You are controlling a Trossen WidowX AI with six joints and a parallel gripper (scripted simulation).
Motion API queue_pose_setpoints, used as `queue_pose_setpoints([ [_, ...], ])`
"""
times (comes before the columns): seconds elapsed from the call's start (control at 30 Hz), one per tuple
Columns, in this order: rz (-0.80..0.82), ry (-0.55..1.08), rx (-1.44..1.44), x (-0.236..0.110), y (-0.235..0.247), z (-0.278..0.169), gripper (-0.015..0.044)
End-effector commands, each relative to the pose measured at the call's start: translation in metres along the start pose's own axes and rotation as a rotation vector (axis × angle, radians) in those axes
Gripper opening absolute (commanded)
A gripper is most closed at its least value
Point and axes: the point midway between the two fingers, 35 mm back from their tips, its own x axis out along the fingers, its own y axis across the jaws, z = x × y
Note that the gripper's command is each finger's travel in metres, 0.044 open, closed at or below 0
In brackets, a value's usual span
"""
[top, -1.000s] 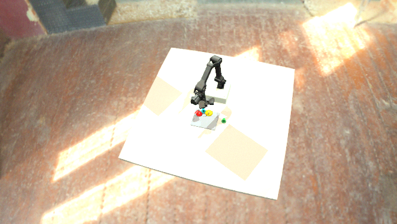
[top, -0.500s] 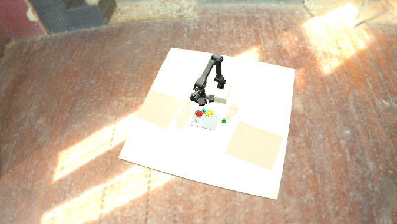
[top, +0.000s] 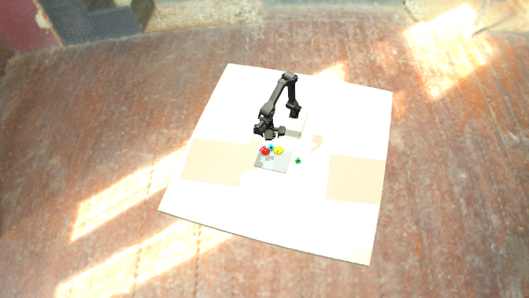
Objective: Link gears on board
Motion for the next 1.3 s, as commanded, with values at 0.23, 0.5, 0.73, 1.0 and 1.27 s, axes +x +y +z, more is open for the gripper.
queue_pose_setpoints([
  [0.23,-0.001,-0.003,0.005,-0.001,0.0,0.0,0.044],
  [0.5,-0.001,-0.003,0.005,-0.001,0.0,0.0,0.044],
  [0.73,-0.001,-0.003,0.003,-0.001,0.001,0.001,0.044],
  [1.0,-0.005,-0.008,-0.085,-0.01,0.058,0.025,0.044],
  [1.27,0.021,-0.045,-0.079,-0.029,0.17,0.052,0.044],
])
